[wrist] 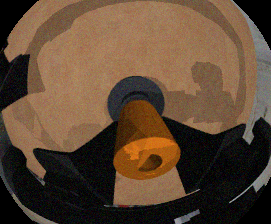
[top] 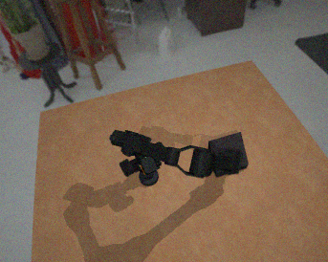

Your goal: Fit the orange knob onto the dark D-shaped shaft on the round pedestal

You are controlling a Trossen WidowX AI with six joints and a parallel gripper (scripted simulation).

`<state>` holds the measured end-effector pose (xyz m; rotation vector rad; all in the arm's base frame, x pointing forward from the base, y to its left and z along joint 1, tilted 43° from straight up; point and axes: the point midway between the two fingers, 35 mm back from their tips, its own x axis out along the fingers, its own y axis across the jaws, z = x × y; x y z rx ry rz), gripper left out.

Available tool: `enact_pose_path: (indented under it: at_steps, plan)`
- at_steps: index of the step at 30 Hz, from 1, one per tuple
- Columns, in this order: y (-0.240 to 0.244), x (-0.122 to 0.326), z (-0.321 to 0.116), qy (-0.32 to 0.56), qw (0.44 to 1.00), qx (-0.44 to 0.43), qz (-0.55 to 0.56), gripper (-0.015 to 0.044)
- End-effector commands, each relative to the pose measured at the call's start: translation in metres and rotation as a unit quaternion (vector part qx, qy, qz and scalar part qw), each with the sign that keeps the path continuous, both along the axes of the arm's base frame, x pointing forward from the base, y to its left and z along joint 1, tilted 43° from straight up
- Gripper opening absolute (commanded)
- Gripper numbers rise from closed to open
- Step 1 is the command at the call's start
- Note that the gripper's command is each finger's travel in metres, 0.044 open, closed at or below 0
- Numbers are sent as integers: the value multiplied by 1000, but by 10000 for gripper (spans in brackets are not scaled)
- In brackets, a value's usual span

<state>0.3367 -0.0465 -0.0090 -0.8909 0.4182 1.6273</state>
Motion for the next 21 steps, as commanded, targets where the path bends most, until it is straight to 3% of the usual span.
enact_pose_path:
  at_steps: [1,21]
  plan:
    - [-2,2,3,-4,1000,-2,1,0]
    - [1,-1,-1,-4,1000,-2,1,0]
